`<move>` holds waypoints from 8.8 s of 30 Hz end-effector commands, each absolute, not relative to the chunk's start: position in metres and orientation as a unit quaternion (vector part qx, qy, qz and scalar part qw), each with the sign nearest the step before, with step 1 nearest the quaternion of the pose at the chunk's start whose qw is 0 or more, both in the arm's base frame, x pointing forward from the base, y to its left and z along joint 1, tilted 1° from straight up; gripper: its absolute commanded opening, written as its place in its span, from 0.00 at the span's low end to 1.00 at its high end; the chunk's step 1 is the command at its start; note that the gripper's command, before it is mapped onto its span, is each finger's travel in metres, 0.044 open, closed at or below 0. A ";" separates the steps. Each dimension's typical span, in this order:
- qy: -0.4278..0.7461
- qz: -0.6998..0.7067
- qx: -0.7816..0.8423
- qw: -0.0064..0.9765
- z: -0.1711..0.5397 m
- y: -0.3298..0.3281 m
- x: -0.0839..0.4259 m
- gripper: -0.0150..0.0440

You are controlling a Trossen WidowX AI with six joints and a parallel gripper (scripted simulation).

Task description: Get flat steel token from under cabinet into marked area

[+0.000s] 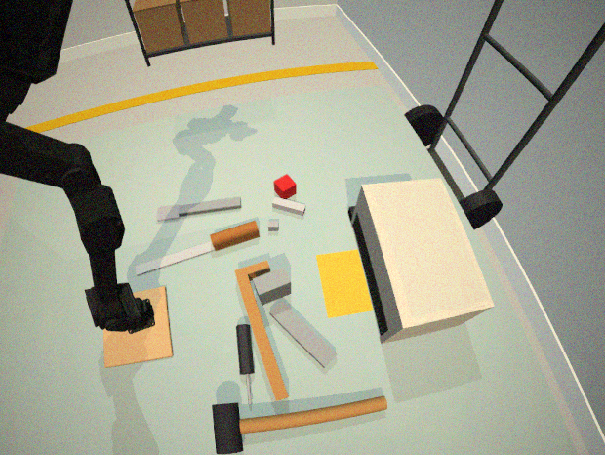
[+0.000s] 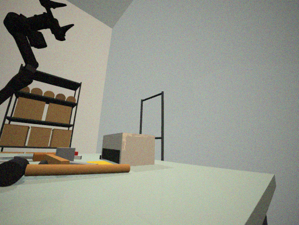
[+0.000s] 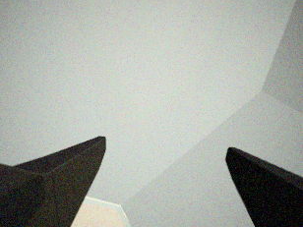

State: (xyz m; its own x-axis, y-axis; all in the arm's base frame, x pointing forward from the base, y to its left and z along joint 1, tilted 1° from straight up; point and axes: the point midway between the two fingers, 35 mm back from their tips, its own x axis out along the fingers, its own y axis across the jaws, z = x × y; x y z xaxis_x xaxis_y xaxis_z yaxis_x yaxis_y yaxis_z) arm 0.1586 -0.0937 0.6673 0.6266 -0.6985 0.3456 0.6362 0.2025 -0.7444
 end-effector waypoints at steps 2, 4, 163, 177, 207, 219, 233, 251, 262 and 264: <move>0.034 -0.431 -0.462 0.775 0.667 -0.094 0.159 0.84; 0.034 -0.431 -0.462 0.775 0.667 -0.094 0.159 0.75; -0.160 -0.192 0.325 0.912 0.505 -0.269 0.299 0.71; 0.006 -0.169 0.370 0.913 0.417 -0.215 0.372 0.71; 0.406 -0.100 0.304 0.856 0.232 -0.021 0.407 0.71; 0.554 -0.062 0.197 0.807 0.174 0.052 0.367 0.71; 0.690 -0.017 0.027 0.723 0.128 0.108 0.296 0.71; 0.701 -0.012 0.007 0.713 0.085 0.110 0.290 0.71; 0.701 -0.012 0.007 0.713 0.074 0.110 0.291 0.71; 0.701 -0.012 0.007 0.713 0.071 0.110 0.292 0.71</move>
State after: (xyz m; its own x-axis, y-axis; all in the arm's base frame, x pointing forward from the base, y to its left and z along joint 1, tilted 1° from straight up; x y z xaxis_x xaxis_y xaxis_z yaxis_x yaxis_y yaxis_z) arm 0.2912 0.1108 0.0760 0.0137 -0.0021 -0.9999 0.0339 0.9994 -0.0016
